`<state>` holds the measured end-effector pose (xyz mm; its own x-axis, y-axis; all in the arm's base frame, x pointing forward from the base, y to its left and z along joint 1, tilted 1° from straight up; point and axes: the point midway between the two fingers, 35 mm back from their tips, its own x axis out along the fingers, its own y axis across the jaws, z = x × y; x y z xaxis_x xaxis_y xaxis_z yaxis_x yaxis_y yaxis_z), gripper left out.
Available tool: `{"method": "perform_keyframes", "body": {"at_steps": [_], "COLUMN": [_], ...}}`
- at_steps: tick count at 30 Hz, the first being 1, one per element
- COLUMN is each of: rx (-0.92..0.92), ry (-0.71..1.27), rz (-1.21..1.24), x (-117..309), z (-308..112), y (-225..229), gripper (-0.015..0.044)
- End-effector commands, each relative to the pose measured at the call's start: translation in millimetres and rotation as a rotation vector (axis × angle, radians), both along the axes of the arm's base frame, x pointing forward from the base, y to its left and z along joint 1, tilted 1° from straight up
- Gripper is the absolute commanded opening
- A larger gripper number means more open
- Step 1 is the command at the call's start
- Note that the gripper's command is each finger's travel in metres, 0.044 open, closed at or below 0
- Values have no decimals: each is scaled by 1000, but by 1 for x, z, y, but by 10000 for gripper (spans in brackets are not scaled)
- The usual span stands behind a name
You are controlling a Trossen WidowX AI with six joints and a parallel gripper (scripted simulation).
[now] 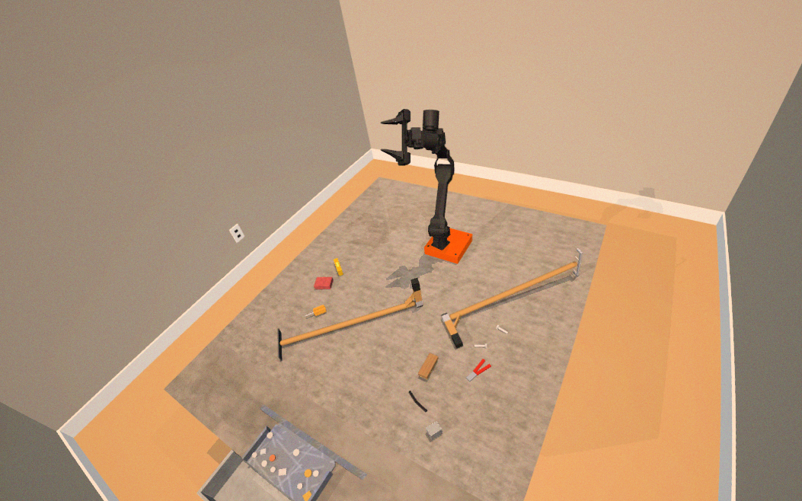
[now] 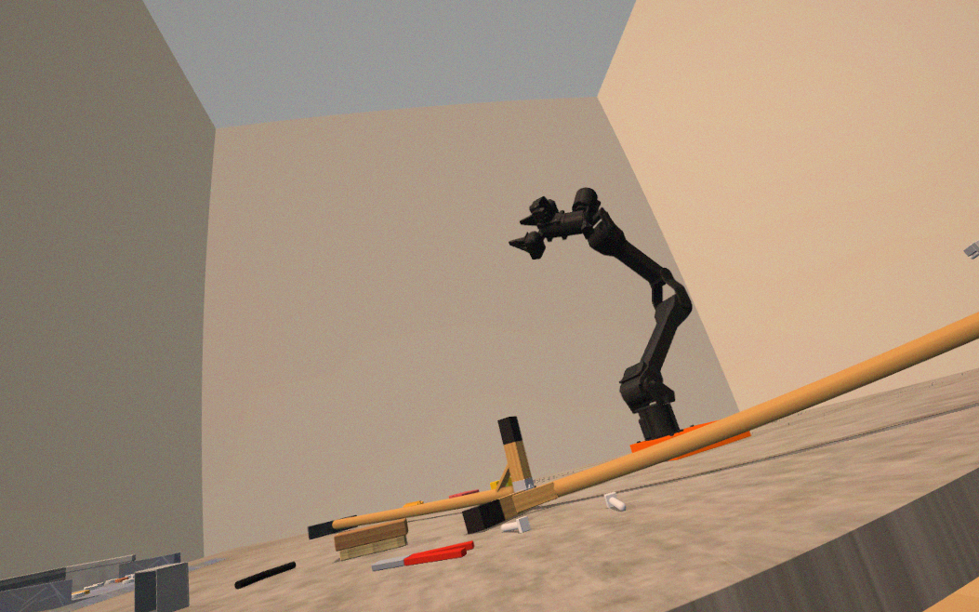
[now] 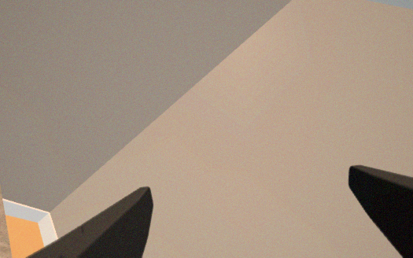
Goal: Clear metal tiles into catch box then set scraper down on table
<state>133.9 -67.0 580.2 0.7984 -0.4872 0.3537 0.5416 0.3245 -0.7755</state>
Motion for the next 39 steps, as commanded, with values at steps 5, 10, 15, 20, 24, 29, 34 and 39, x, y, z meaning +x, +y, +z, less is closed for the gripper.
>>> {"method": "perform_keyframes", "body": {"at_steps": [5,10,15,20,24,29,34,39], "rx": [32,51,73,95,114,139,164,190], "ry": [8,20,36,55,74,101,133,169], "rz": [189,296,403,509,593,697,799,899], "x": [17,25,32,36,39,40,39,36], "z": [-4,-8,-13,-18,-22,-27,-33,-40], "y": [27,44,62,80,95,114,133,152], "gripper": [440,440,440,440,440,440,440,440]}}
